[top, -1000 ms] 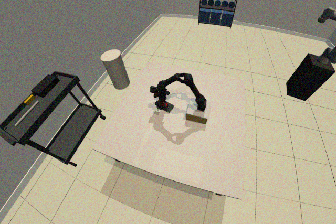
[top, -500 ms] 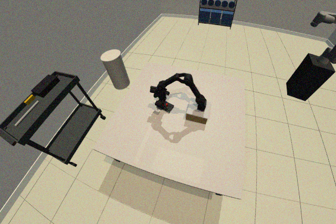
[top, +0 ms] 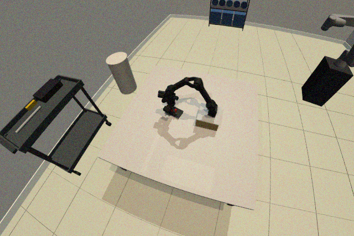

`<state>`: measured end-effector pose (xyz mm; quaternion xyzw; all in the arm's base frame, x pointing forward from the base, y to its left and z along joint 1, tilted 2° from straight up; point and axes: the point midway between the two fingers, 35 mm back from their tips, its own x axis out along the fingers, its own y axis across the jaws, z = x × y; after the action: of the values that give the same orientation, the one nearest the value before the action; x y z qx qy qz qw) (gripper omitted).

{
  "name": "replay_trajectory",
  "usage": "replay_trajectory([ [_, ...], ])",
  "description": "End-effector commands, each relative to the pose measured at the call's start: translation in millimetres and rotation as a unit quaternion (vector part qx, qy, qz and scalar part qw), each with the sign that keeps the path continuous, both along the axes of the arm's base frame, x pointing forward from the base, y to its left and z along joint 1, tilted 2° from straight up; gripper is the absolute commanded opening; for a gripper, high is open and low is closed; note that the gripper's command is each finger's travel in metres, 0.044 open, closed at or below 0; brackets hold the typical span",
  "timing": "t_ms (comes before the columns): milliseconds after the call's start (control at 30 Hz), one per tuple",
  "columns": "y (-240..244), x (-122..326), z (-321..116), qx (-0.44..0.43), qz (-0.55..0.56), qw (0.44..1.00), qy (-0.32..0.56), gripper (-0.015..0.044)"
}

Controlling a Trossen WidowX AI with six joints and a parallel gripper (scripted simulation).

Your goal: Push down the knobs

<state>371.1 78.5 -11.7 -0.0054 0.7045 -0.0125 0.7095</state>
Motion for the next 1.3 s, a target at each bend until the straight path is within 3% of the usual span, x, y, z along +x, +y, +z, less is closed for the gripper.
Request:
replay_trajectory([
  [0,1,2,0,0.002,0.002,1.0,0.001,0.0],
  [467,1,1,21,0.002,0.002,1.0,0.001,0.0],
  [733,0,1,14,-0.001,0.0,1.0,0.004,0.021],
  [900,-17,3,23,0.002,-0.039,0.999,-0.017,0.0079],
  [1000,-16,4,25,0.001,0.007,1.0,-0.016,0.0],
  [1267,-15,9,29,-0.002,0.145,0.989,-0.011,0.0],
])
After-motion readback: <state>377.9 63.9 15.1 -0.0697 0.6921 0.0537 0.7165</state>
